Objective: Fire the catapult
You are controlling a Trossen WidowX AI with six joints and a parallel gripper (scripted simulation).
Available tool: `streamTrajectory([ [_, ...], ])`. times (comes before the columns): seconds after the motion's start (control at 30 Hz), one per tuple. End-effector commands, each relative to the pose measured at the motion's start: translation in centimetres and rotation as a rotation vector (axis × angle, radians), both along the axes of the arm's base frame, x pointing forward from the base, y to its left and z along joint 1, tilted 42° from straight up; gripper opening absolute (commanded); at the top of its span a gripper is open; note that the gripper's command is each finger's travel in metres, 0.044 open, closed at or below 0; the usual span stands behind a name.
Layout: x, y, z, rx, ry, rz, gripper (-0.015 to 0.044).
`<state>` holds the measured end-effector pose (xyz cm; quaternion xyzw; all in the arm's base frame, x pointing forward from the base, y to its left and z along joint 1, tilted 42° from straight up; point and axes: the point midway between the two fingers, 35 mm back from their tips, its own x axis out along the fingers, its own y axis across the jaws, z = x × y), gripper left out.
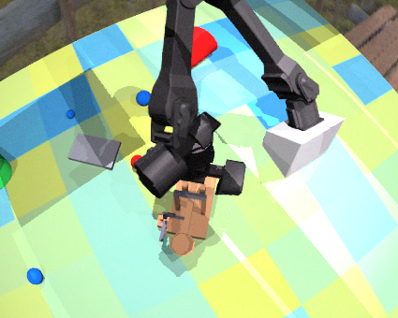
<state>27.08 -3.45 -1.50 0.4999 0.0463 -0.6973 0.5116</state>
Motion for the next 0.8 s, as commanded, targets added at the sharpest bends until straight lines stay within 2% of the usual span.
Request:
streamTrajectory([
  [0.0,0.0,0.0,0.0,0.000,0.000,0.000,0.0414],
  [0.37,0.0,0.0,0.0,0.000,0.000,0.000,0.0125],
  [0.53,0.0,0.0,0.0,0.000,0.000,0.000,0.0092],
  [0.67,-0.1,2.6,2.8,0.003,0.002,0.000,0.0000],
  [0.77,-0.2,3.4,3.7,0.002,0.003,0.000,0.0000],
])
